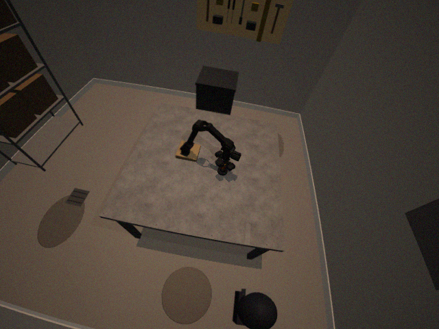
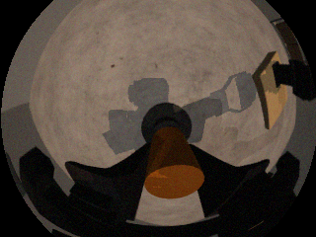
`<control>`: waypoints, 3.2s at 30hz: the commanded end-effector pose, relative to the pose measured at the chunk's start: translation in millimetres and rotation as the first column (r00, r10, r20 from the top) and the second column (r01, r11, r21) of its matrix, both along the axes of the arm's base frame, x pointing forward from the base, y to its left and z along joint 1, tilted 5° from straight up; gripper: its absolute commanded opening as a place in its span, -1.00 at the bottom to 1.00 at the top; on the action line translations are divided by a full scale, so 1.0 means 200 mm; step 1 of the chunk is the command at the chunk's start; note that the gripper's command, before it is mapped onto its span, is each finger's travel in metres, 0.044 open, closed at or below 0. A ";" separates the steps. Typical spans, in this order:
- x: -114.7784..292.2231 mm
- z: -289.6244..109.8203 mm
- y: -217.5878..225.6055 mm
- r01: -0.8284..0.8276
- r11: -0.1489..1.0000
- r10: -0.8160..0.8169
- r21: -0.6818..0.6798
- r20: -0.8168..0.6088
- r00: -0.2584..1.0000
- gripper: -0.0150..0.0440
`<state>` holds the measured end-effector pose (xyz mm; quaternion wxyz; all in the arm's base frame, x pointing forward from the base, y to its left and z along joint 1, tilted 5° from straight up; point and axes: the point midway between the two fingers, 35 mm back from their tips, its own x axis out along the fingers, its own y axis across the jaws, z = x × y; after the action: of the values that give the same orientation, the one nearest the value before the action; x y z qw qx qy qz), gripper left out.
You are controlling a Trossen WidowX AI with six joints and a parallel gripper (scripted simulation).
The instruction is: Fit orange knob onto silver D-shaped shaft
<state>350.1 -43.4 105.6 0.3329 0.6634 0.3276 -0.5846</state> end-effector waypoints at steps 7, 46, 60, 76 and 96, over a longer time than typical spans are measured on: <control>0.00 -0.01 0.00 0.007 1.000 -0.007 0.002 0.001 1.000 -0.49; 0.00 -0.01 0.00 0.213 0.977 -0.213 0.022 -0.011 0.977 -0.49; 0.00 0.00 0.00 0.213 0.977 -0.213 0.022 -0.011 0.977 -0.49; 0.00 0.00 0.00 0.411 0.911 -0.410 0.039 -0.027 0.912 -0.49; 0.00 -0.01 0.00 0.411 0.911 -0.410 0.039 -0.027 0.912 -0.49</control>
<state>349.9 -43.2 104.0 0.1863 0.7181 0.1979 -0.6407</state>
